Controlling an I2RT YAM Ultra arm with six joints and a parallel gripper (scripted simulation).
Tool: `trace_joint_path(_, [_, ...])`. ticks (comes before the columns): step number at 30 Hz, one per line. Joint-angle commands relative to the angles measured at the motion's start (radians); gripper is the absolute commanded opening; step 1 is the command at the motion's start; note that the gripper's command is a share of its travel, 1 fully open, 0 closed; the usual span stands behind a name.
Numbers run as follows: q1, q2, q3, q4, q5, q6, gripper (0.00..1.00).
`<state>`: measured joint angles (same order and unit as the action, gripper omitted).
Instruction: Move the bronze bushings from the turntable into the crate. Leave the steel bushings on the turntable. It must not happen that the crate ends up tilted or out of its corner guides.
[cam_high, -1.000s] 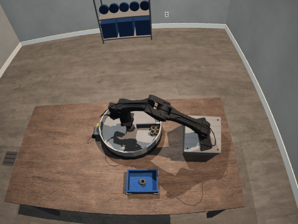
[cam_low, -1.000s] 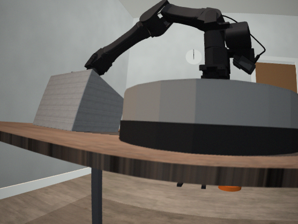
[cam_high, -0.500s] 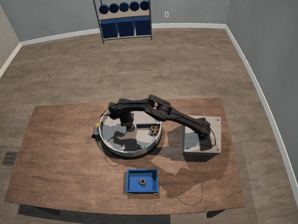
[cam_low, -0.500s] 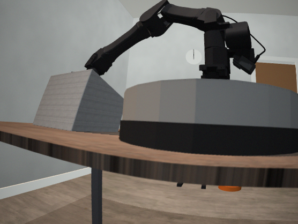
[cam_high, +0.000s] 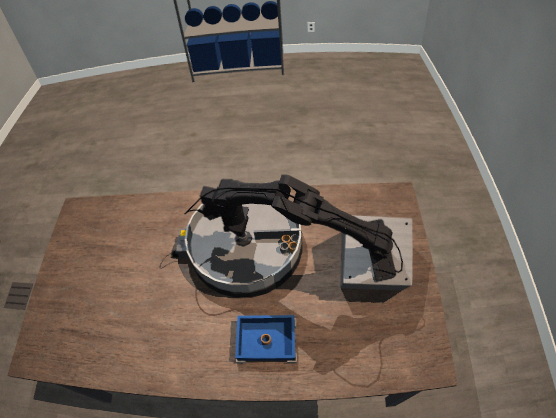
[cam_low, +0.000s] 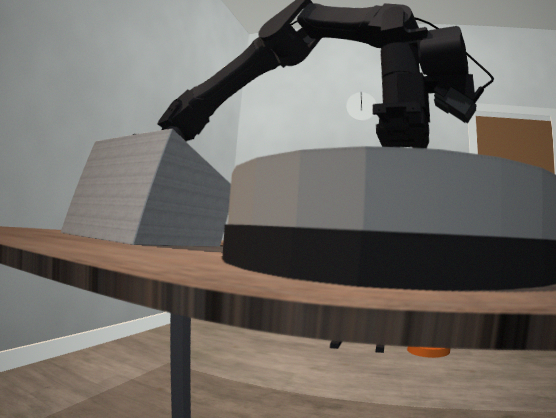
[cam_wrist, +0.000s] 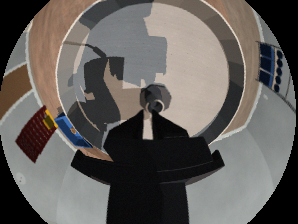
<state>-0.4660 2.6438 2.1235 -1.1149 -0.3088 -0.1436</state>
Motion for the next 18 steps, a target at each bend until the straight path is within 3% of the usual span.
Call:
trace_joint_path(1, [-0.027,-0.047,0.051,-0.061,0.003,-0.018,0.14])
trace_joint_path(18, [-0.029,-0.022,0.082,-0.097,0.004,-0.023,0.14])
